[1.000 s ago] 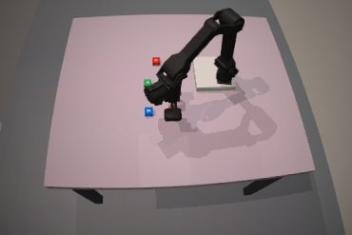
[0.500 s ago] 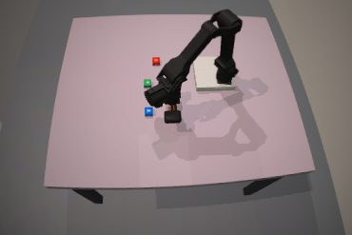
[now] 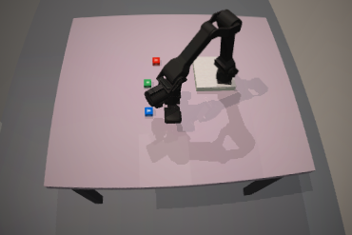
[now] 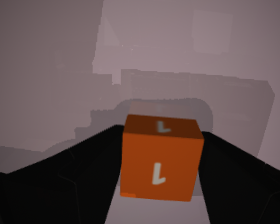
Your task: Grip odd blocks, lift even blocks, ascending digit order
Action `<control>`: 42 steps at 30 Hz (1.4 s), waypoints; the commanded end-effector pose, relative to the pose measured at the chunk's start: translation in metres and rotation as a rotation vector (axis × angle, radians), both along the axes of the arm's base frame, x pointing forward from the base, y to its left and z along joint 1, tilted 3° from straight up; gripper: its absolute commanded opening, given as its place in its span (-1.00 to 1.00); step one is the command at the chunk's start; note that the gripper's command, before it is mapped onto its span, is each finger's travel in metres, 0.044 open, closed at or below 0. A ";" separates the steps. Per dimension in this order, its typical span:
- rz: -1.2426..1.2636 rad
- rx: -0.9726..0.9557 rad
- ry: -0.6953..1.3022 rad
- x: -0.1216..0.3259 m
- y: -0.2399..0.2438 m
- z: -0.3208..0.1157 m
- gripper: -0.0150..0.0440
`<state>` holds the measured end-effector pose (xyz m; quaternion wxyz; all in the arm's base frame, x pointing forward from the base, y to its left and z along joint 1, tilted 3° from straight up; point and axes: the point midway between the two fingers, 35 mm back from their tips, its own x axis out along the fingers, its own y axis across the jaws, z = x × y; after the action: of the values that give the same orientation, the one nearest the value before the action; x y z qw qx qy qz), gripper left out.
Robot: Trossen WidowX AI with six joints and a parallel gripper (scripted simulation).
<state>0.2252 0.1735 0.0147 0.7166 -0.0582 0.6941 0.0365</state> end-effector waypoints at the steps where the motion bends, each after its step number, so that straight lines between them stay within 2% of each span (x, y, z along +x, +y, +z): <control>1: 0.003 -0.003 0.001 0.000 0.000 -0.001 -0.08; 6: 0.003 -0.003 0.001 0.000 0.000 -0.001 -0.08; 17: 0.003 -0.003 0.001 0.000 0.000 -0.001 0.86; 21: 0.003 -0.003 0.001 0.000 0.000 0.002 0.86; 24: 0.003 -0.003 0.001 -0.001 0.001 0.032 0.86; 29: 0.003 -0.003 0.001 -0.001 0.001 0.035 0.86; 31: 0.003 -0.003 0.001 0.000 0.002 0.044 0.69; 36: 0.003 -0.002 0.001 -0.002 0.004 0.107 0.24; 39: 0.003 -0.002 0.001 -0.004 0.003 0.116 -0.03; 42: 0.003 -0.002 0.001 -0.004 0.003 0.116 -0.08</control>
<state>0.2243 0.1792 0.1255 0.7205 -0.0571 0.6898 0.0419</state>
